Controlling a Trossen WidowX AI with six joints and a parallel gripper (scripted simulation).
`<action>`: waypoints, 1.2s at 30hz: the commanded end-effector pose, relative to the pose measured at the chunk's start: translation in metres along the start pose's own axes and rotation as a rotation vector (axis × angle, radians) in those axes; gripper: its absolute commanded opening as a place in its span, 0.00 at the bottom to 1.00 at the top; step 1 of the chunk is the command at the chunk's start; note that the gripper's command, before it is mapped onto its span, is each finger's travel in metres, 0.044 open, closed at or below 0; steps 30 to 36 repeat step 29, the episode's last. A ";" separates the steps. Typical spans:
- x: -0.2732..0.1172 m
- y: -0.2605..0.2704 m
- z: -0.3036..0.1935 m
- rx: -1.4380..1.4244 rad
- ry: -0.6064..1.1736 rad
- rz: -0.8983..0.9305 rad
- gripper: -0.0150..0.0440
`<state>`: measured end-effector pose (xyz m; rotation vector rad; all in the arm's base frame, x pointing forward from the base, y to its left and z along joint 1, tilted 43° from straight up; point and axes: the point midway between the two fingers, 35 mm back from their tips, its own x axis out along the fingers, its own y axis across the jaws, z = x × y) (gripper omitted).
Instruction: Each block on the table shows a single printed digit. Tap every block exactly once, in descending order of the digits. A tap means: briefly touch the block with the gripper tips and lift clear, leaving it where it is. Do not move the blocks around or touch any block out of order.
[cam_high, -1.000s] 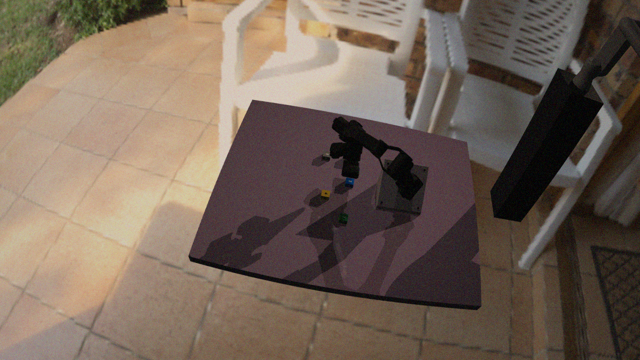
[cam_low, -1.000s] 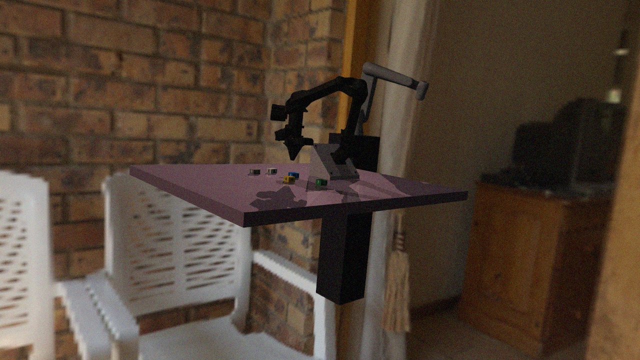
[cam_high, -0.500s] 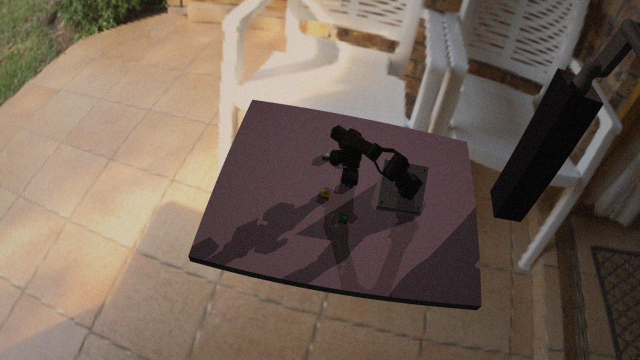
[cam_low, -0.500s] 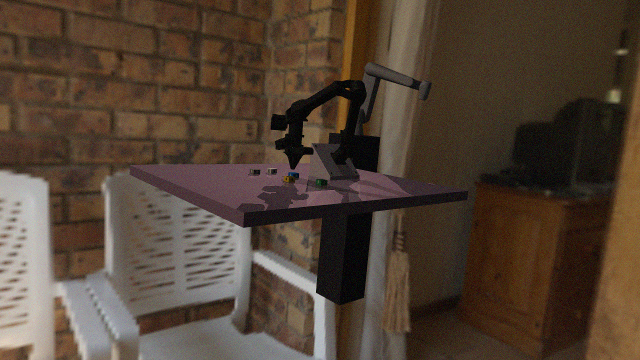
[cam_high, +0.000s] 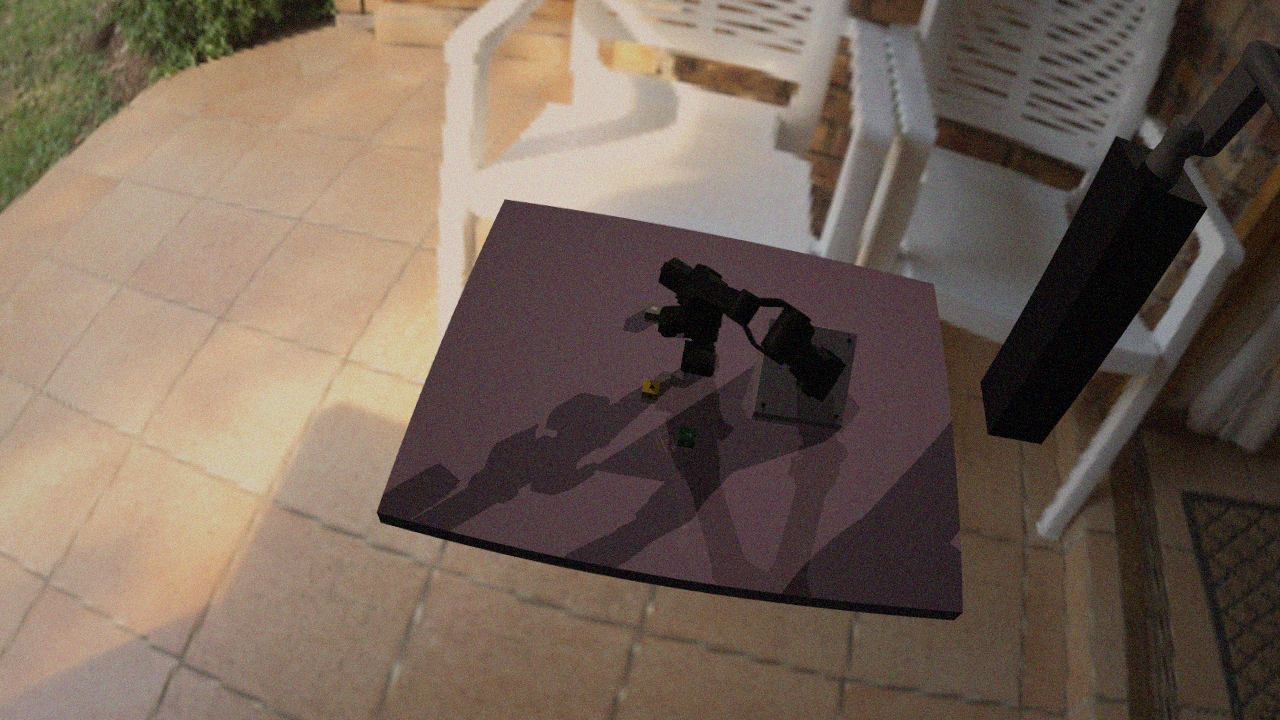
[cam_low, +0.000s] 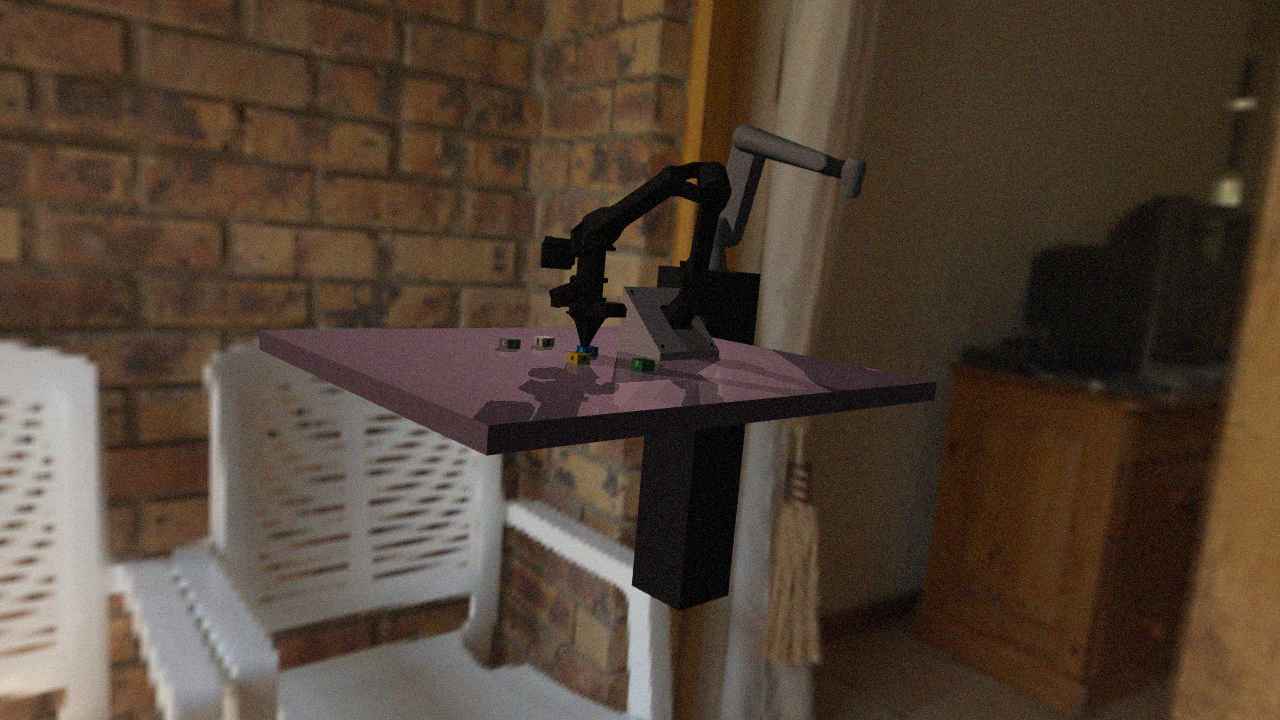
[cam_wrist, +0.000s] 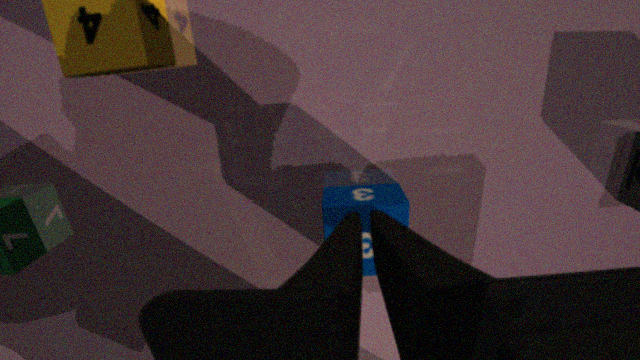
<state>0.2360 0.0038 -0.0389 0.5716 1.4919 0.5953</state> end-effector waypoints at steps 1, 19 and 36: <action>-0.009 0.000 0.000 0.001 0.001 0.000 0.29; -0.094 0.175 0.027 0.006 -0.001 -0.004 0.82; -0.110 0.225 0.009 0.004 0.003 0.011 0.93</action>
